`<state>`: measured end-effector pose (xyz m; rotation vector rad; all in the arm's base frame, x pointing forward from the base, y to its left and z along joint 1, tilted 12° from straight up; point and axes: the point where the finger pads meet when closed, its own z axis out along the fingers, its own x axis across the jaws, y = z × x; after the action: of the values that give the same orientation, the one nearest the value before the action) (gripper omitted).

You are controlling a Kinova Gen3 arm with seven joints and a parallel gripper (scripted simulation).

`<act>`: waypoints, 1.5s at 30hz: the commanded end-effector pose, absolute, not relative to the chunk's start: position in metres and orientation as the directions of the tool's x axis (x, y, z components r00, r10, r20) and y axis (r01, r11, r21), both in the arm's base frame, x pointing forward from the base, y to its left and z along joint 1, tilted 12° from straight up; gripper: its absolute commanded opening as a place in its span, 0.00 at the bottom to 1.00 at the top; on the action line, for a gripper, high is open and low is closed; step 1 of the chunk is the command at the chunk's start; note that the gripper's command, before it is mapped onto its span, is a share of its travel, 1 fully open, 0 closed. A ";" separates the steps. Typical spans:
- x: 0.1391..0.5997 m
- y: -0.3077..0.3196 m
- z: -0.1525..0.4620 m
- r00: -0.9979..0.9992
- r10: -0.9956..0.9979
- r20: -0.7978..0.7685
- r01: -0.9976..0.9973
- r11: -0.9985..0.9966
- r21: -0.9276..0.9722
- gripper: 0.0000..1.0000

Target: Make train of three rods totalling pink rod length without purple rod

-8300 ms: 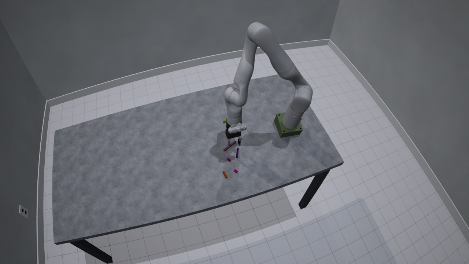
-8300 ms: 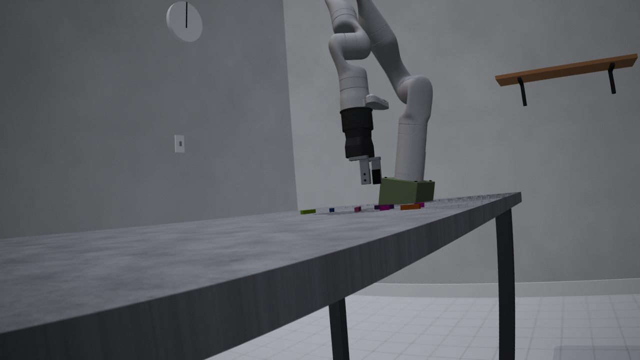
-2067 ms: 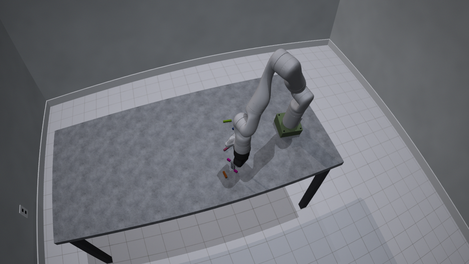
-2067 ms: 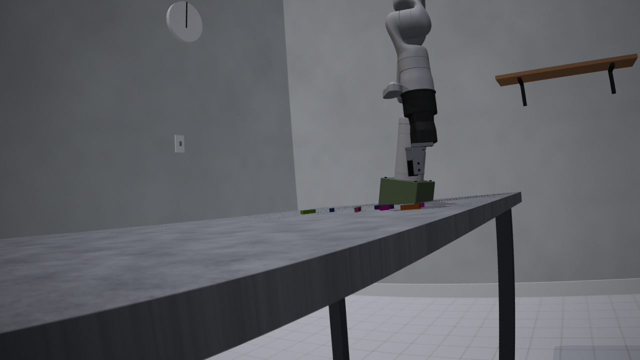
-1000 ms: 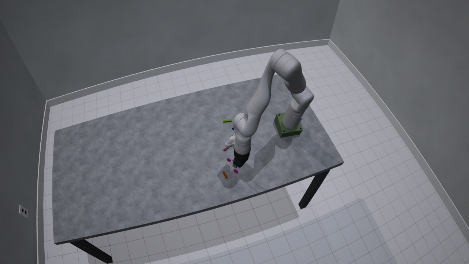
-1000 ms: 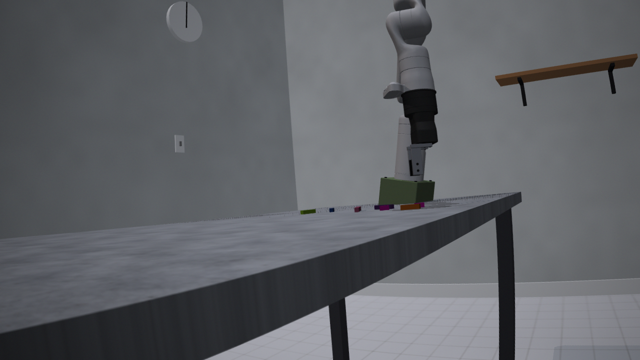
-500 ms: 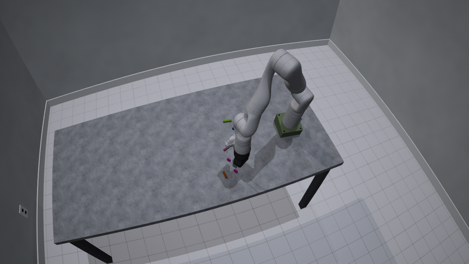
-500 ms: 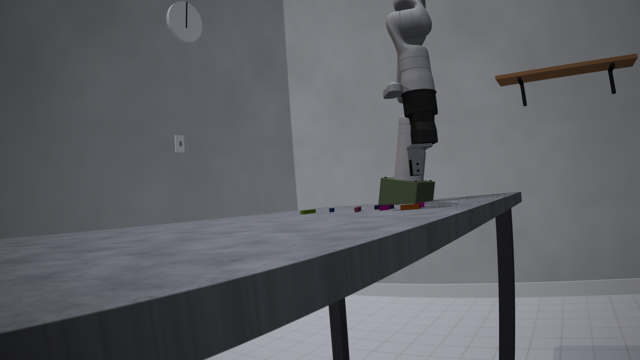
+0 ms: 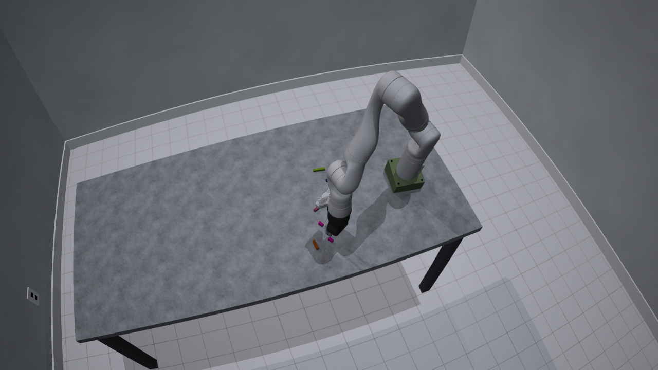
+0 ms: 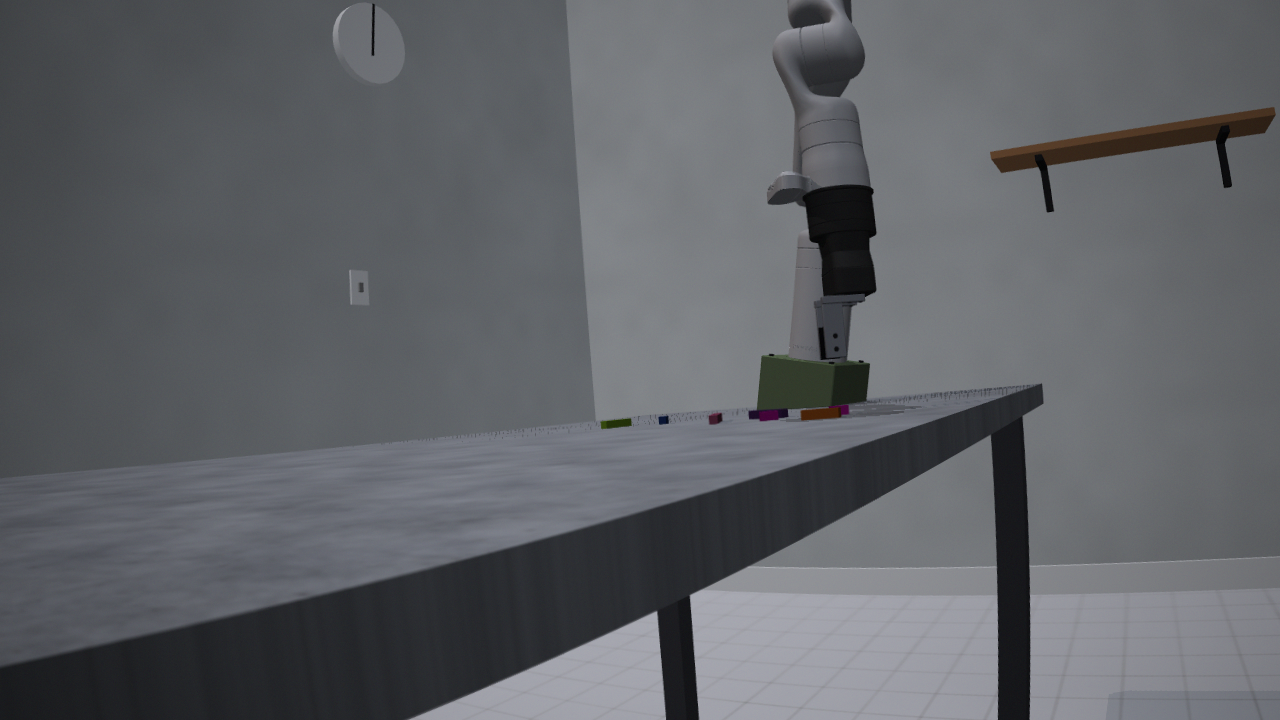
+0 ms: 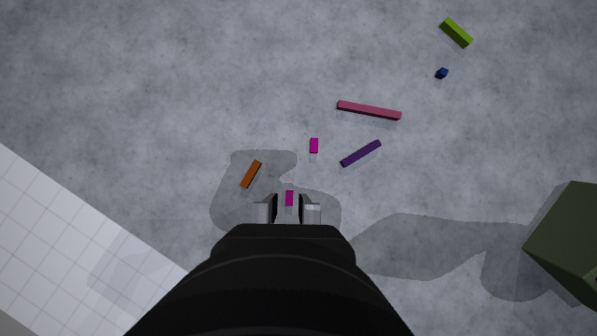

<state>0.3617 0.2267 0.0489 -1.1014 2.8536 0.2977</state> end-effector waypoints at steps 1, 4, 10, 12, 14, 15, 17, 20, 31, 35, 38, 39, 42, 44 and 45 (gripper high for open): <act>0.361 0.228 0.043 -0.751 -0.648 -0.131 -0.661 0.734 0.158 0.54; 0.361 0.229 0.041 -0.750 -0.648 -0.131 -0.661 0.734 0.158 0.54; 0.361 0.230 0.033 -0.751 -0.648 -0.131 -0.661 0.734 0.158 0.54; 0.361 0.231 0.030 -0.750 -0.648 -0.131 -0.661 0.734 0.157 0.54; 0.361 0.232 0.027 -0.750 -0.648 -0.131 -0.661 0.734 0.157 0.54; 0.361 0.232 0.025 -0.750 -0.648 -0.131 -0.661 0.734 0.157 0.54; 0.361 0.233 0.022 -0.750 -0.648 -0.131 -0.661 0.734 0.157 0.54; 0.361 0.234 0.018 -0.750 -0.648 -0.131 -0.661 0.734 0.157 0.54; 0.361 0.236 0.009 -0.750 -0.648 -0.132 -0.661 0.734 0.157 0.54; 0.361 0.236 0.007 -0.750 -0.648 -0.131 -0.661 0.734 0.157 0.54; 0.361 0.236 0.007 -0.750 -0.648 -0.130 -0.661 0.734 0.158 0.54; 0.361 0.236 0.007 -0.750 -0.648 -0.130 -0.661 0.734 0.158 0.54; 0.361 0.236 0.007 -0.750 -0.648 -0.132 -0.661 0.734 0.157 0.54; 0.361 0.236 0.007 -0.750 -0.648 -0.131 -0.661 0.734 0.157 0.54; 0.361 0.236 0.007 -0.750 -0.648 -0.131 -0.661 0.734 0.157 0.54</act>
<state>0.3615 0.2342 0.0073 -1.0924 2.8613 0.2947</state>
